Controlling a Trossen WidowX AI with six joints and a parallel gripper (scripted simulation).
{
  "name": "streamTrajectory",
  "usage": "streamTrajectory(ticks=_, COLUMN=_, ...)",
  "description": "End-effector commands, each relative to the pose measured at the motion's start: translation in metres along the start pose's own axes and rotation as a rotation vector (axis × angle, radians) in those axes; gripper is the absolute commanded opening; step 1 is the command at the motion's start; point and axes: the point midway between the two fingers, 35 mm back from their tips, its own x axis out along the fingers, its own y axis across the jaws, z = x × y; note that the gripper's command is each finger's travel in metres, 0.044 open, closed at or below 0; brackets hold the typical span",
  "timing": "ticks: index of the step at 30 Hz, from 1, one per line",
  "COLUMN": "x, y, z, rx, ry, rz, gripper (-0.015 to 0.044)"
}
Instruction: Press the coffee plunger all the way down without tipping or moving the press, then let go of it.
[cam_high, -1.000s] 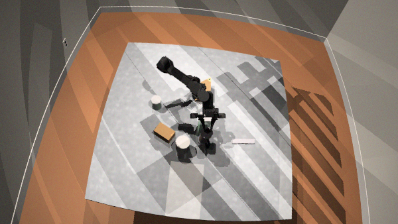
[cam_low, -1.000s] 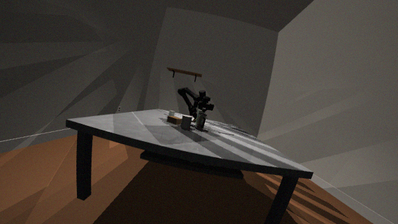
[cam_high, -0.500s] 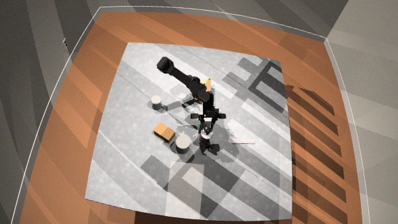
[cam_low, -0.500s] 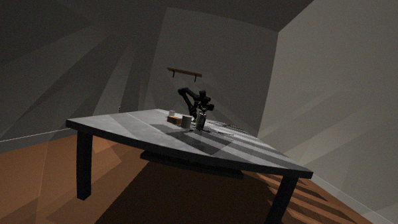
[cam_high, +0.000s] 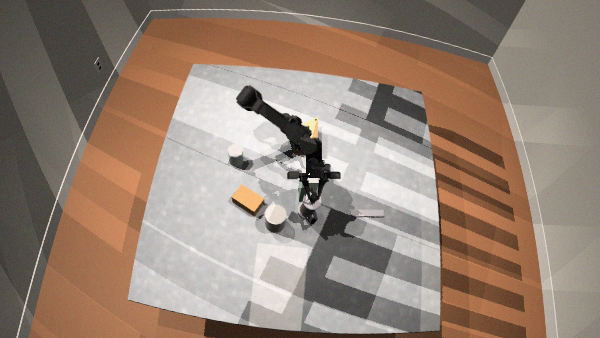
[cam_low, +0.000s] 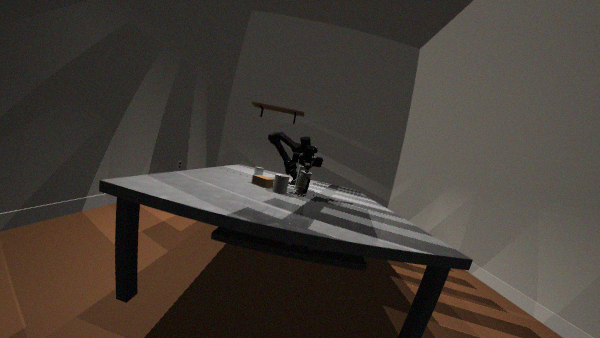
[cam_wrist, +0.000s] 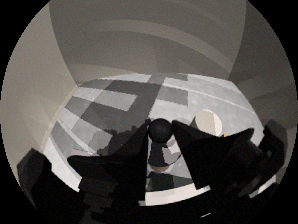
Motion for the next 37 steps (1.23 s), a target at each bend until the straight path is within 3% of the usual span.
streamTrajectory(ticks=1, x=0.0, y=0.0, z=0.0, rx=0.0, ry=0.001, rz=0.0, gripper=0.0139)
streamTrajectory(ticks=13, x=0.0, y=0.0, z=0.0, rx=0.0, ry=0.001, rz=0.0, gripper=0.044)
streamTrajectory(ticks=19, x=-0.009, y=0.001, z=0.012, rx=-0.001, ry=0.007, rz=0.004, gripper=0.044)
streamTrajectory(ticks=26, x=-0.058, y=-0.007, z=0.056, rx=-0.008, ry=0.017, rz=-0.004, gripper=0.044)
streamTrajectory(ticks=37, x=-0.058, y=-0.006, z=0.055, rx=-0.009, ry=0.016, rz=-0.003, gripper=0.044)
